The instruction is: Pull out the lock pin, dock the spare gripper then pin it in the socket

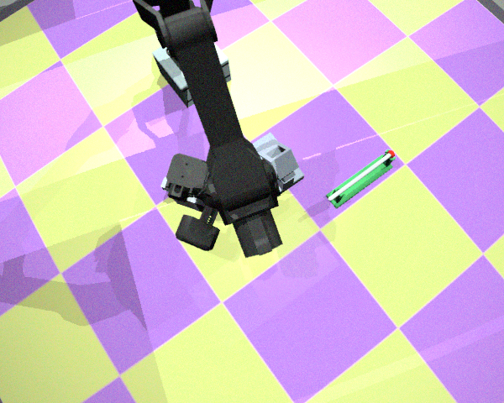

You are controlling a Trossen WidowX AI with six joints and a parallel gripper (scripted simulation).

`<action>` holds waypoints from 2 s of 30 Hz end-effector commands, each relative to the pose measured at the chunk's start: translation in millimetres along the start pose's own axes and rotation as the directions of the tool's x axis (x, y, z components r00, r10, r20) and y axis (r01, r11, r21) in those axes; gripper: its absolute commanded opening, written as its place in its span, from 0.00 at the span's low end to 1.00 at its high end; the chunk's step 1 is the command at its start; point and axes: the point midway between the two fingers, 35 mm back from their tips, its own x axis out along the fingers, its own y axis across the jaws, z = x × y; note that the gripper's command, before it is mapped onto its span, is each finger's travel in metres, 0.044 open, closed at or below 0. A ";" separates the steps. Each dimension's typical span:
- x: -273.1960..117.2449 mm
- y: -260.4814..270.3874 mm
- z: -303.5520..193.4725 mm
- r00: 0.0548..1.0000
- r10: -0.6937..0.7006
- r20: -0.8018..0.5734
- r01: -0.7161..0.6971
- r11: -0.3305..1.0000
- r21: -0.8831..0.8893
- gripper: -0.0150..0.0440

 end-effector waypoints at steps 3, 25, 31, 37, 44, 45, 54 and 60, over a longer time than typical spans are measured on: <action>7.4 -2.3 -1.0 1.000 -0.005 0.011 0.005 1.000 -0.004 1.00; 1.8 -1.4 1.2 1.000 -0.005 0.011 0.005 1.000 -0.004 0.31; -28.7 2.1 15.3 1.000 -0.005 0.010 0.005 1.000 -0.004 0.25; -62.3 2.5 34.1 1.000 -0.005 0.010 0.005 1.000 -0.004 0.25; -96.6 -1.1 57.2 1.000 -0.005 0.010 0.005 1.000 -0.004 0.25; -97.5 -1.2 57.8 1.000 -0.005 0.010 0.005 1.000 -0.004 0.25; -92.6 -0.3 54.0 1.000 -0.002 0.006 0.003 1.000 -0.006 0.25; -94.7 -3.8 52.9 1.000 -0.006 -0.003 0.005 0.997 -0.075 0.25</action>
